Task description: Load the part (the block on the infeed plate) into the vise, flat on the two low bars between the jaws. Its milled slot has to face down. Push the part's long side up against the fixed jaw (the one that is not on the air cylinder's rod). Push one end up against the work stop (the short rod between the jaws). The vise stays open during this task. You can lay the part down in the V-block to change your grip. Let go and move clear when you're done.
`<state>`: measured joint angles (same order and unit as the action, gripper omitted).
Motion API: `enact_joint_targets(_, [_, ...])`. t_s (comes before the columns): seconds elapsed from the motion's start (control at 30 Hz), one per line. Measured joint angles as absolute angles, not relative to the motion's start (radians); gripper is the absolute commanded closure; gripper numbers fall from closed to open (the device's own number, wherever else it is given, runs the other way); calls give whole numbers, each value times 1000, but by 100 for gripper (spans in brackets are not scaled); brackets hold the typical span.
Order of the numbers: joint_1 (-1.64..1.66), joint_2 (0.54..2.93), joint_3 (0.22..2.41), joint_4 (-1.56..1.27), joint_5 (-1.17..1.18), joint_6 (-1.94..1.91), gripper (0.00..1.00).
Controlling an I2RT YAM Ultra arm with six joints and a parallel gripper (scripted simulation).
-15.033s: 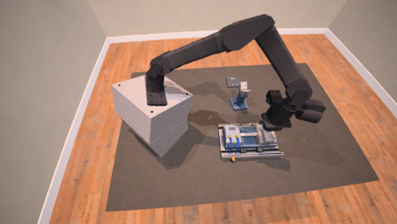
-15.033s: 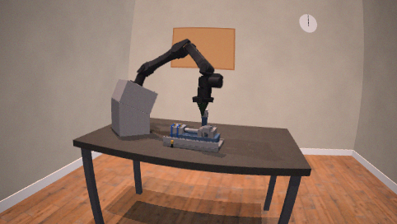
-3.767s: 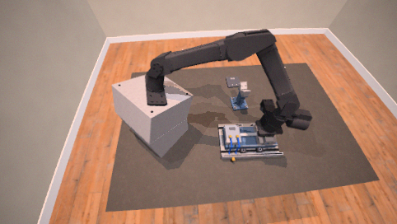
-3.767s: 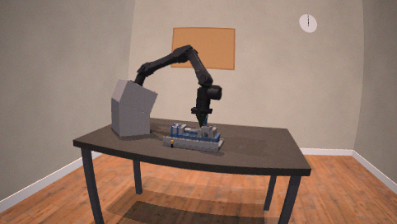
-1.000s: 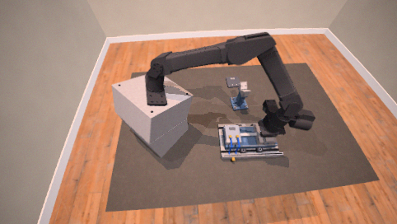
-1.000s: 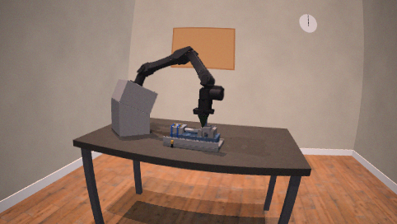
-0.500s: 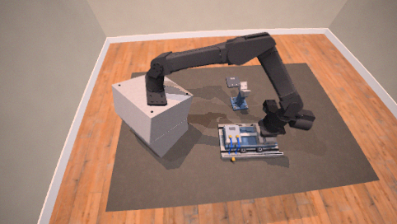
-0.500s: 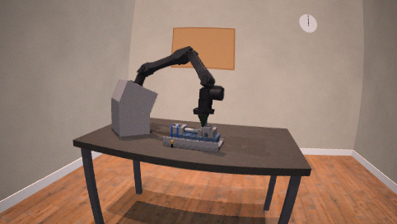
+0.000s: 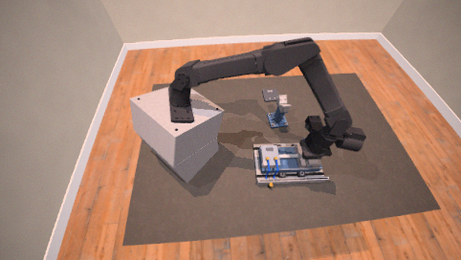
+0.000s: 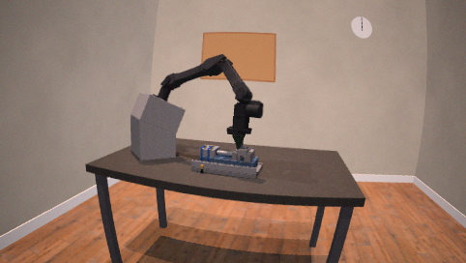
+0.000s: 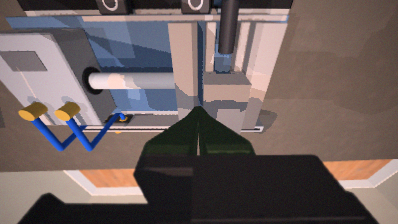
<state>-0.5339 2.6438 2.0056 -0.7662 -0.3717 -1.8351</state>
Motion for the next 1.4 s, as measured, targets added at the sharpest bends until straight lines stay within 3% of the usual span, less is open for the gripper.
enact_joint_targets(1.4, [-534, 2600, 1914, -711, -372, -1840, 100])
